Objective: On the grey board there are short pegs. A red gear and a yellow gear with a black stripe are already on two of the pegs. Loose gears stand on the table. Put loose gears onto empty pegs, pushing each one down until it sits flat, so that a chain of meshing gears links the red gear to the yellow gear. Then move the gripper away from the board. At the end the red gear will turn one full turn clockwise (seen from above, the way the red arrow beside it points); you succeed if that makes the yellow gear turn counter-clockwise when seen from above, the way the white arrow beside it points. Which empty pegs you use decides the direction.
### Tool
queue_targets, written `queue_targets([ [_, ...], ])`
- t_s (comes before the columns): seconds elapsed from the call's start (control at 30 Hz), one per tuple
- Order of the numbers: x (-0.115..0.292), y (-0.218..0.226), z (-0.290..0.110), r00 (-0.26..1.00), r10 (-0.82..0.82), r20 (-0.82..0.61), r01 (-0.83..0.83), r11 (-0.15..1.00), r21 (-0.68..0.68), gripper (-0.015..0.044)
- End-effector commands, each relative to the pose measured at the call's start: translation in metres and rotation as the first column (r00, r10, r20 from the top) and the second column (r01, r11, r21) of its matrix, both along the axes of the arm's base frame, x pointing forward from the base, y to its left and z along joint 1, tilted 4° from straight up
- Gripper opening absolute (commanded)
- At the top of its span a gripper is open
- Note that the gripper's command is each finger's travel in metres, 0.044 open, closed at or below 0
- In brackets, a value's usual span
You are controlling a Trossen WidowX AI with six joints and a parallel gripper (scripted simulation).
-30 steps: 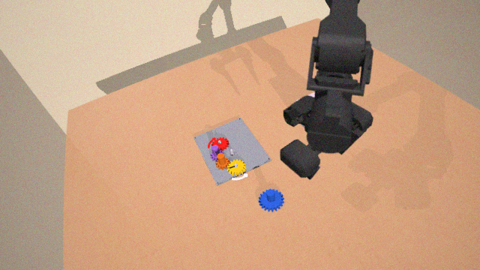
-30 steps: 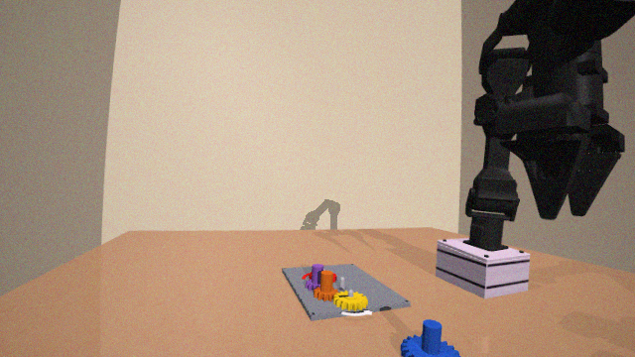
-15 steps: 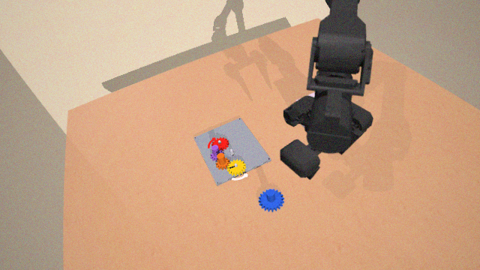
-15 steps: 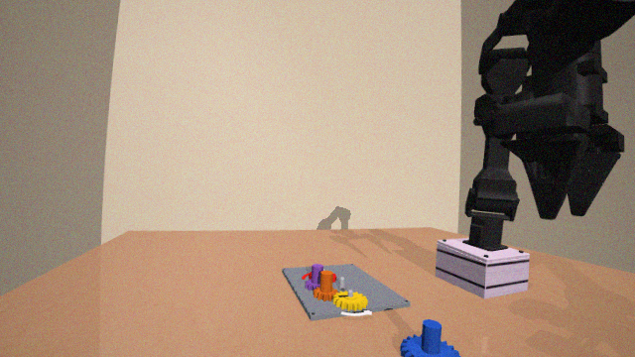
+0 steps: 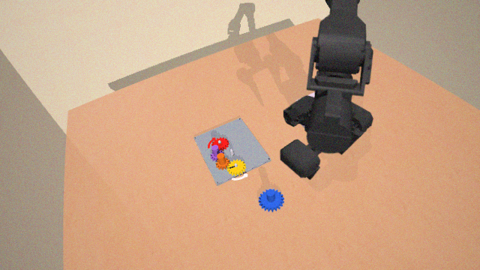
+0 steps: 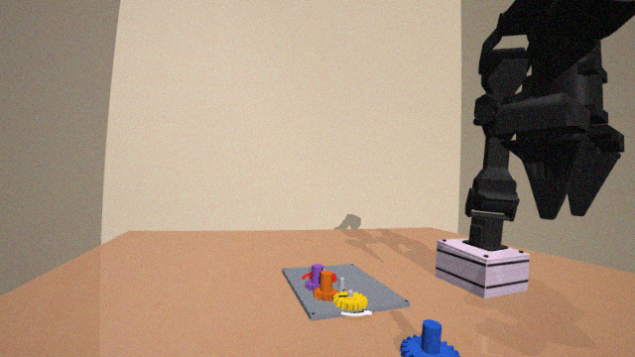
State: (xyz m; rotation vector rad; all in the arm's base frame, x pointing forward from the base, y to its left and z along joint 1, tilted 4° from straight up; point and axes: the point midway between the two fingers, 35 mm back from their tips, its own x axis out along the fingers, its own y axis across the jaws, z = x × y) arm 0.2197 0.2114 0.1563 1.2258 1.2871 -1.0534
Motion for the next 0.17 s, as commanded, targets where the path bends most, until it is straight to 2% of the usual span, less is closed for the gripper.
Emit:
queue_targets([
  [0.0,-0.0004,-0.0002,0.0002,1.0,-0.005,-0.001,0.005,1.0,0.0,0.044],
  [0.13,-0.0004,-0.0002,0.0002,1.0,-0.005,-0.001,0.005,1.0,0.0,0.044],
])
